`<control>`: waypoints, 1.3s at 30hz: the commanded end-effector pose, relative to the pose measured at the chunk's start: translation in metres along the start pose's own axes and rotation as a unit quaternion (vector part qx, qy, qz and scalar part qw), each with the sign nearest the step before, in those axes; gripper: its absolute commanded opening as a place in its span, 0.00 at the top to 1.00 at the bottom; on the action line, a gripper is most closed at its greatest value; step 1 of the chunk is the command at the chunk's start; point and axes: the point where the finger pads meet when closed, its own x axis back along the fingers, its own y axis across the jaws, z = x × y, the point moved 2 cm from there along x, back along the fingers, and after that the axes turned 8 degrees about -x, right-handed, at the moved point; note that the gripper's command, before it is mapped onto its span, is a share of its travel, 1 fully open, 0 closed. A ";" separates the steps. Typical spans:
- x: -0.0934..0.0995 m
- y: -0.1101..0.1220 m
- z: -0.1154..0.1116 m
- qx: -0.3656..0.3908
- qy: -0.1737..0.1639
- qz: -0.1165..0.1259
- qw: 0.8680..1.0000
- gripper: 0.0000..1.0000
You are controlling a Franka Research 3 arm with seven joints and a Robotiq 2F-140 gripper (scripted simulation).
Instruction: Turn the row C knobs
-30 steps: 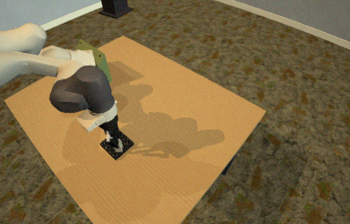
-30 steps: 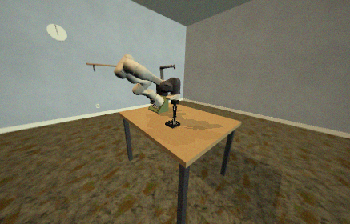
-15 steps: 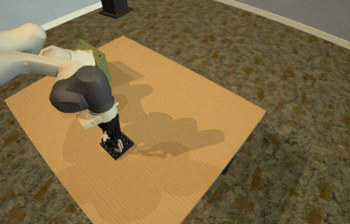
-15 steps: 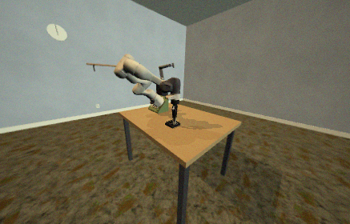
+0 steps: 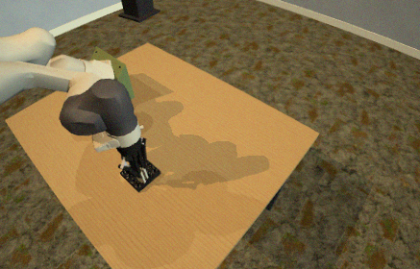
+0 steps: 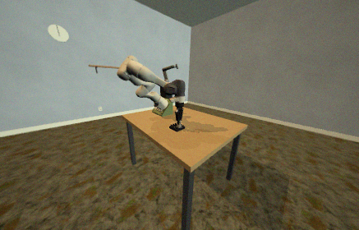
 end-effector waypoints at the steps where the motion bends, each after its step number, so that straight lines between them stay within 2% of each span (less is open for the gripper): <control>1: -0.002 0.001 0.001 -0.077 -0.001 0.001 0.997 0.95; 12: -0.002 0.001 0.001 -0.153 -0.001 0.001 0.988 0.95; 20: -0.002 0.001 0.001 -0.179 -0.001 0.001 0.984 0.95; 39: -0.002 0.001 0.001 -0.200 -0.001 0.001 0.980 0.95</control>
